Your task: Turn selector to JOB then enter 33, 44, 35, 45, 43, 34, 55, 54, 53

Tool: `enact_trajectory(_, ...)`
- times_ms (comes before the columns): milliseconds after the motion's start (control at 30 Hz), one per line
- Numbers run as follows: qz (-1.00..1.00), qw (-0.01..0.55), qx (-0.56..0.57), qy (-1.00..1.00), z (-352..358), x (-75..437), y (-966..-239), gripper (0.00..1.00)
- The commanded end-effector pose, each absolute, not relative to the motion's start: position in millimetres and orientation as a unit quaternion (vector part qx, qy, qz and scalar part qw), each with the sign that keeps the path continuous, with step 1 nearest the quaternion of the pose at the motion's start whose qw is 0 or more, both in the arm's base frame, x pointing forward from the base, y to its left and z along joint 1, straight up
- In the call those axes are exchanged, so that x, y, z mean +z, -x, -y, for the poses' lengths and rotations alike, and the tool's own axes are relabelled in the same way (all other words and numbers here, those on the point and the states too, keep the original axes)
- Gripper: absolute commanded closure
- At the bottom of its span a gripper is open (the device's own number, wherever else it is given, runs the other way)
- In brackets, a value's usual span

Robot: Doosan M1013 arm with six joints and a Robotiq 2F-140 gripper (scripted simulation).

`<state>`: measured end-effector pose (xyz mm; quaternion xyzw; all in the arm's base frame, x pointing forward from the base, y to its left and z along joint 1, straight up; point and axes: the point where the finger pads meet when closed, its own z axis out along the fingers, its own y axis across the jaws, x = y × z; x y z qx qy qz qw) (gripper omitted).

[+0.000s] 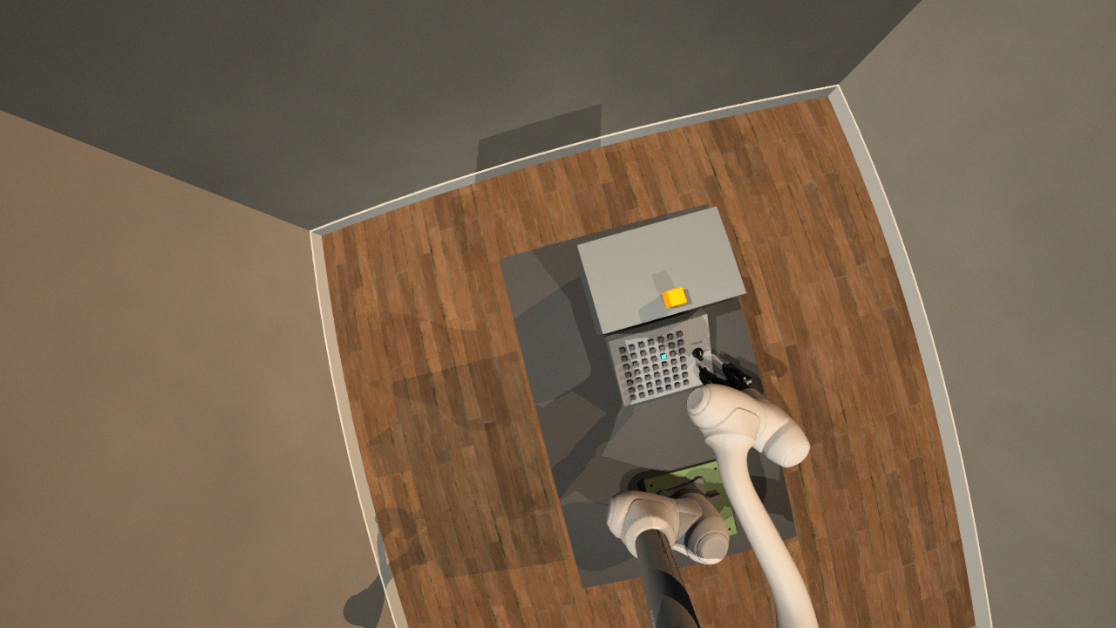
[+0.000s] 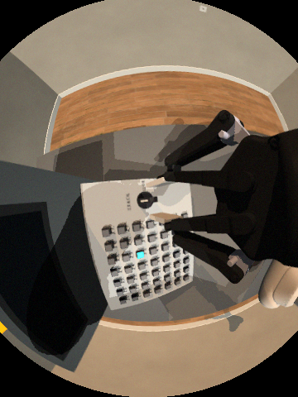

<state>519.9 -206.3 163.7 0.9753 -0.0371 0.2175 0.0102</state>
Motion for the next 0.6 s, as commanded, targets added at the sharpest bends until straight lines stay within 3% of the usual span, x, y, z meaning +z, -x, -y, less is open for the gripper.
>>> enact_trajectory(0, 0.037, 0.011, 0.217, -0.975, 206.5, 158.2, -521.6, 0.67)
enact_trajectory(567, 0.037, 0.011, 0.217, -0.975, 207.1, 144.5, -528.0, 0.67)
